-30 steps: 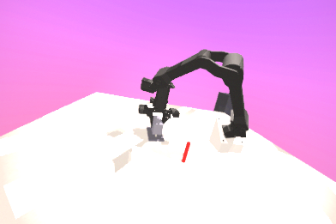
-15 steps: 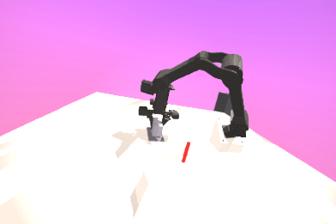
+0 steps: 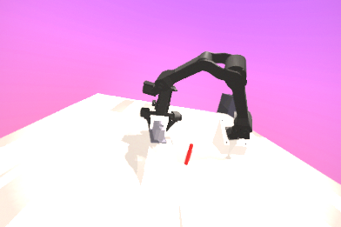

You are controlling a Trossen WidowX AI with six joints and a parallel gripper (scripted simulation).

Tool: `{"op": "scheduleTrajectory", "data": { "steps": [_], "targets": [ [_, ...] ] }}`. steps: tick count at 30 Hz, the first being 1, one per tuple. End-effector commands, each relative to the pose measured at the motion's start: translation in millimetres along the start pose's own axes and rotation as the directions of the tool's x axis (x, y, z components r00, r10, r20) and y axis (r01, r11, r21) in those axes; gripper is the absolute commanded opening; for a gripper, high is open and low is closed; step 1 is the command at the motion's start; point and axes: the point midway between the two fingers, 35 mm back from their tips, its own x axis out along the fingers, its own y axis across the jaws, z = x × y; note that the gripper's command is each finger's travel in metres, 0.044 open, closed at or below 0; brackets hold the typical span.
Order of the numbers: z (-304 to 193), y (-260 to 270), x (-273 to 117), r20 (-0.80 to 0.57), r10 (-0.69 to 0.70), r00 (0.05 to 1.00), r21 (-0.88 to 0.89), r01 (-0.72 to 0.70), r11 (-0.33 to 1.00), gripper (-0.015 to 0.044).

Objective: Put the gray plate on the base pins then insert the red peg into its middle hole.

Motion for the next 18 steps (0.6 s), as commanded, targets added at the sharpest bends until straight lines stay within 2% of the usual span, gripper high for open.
{"op": "scheduleTrajectory", "data": {
  "steps": [1,5,12,18],
  "targets": [
    [-0.1,0.2,-0.4,0.001,0.0,1.0,-0.003,0.0,1.0,0.044],
    [1.1,1.9,-10.8,0.002,0.0,1.0,-0.001,0.0,1.0,0.044],
    [1.7,0.2,-115.1,-0.001,0.0,1.0,0.006,0.0,1.0,0.044],
    [4.2,2.8,-117.9,-0.001,0.0,1.0,0.006,0.0,1.0,0.044]
  ]
}}
